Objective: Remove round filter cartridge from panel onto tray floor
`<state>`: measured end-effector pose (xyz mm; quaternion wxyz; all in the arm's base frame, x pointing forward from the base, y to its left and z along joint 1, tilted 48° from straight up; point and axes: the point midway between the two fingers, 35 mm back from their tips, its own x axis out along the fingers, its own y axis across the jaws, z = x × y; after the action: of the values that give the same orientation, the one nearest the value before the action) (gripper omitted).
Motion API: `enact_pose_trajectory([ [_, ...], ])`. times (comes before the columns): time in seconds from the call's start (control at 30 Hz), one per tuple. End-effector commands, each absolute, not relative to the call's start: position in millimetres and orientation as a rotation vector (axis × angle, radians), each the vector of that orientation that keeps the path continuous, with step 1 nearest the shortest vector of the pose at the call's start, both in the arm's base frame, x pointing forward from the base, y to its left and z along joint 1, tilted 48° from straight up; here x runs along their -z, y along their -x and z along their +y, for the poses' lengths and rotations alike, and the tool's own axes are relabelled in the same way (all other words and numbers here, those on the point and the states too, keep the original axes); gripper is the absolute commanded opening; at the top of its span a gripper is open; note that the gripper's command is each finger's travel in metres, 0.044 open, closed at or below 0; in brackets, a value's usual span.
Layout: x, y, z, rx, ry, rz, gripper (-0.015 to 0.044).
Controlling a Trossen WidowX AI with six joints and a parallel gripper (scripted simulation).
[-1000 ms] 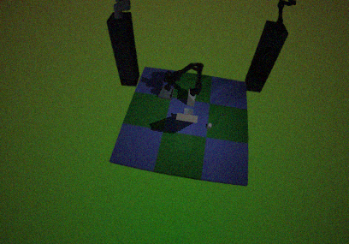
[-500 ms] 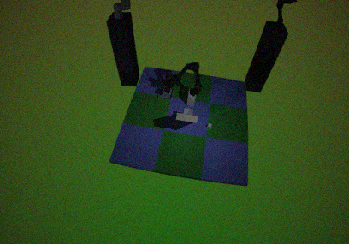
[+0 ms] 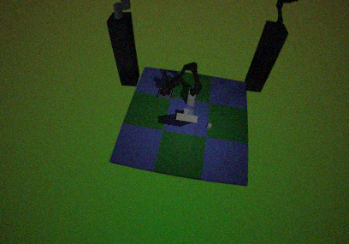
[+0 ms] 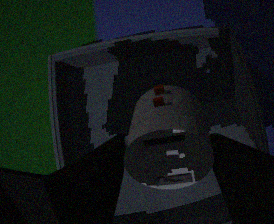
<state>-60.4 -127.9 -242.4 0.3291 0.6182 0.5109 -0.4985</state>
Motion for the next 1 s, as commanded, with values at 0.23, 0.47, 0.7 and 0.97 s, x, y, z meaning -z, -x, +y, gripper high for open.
enact_pose_trajectory([
  [0.23,243,61,-129,1.306,-1.617,1.336,0.0394],
  [0.47,230,64,-145,1.306,-1.616,1.335,0.044],
  [0.7,206,69,-172,1.309,-1.605,1.335,0.044],
  [0.97,206,69,-172,1.309,-1.605,1.335,0.044],
])
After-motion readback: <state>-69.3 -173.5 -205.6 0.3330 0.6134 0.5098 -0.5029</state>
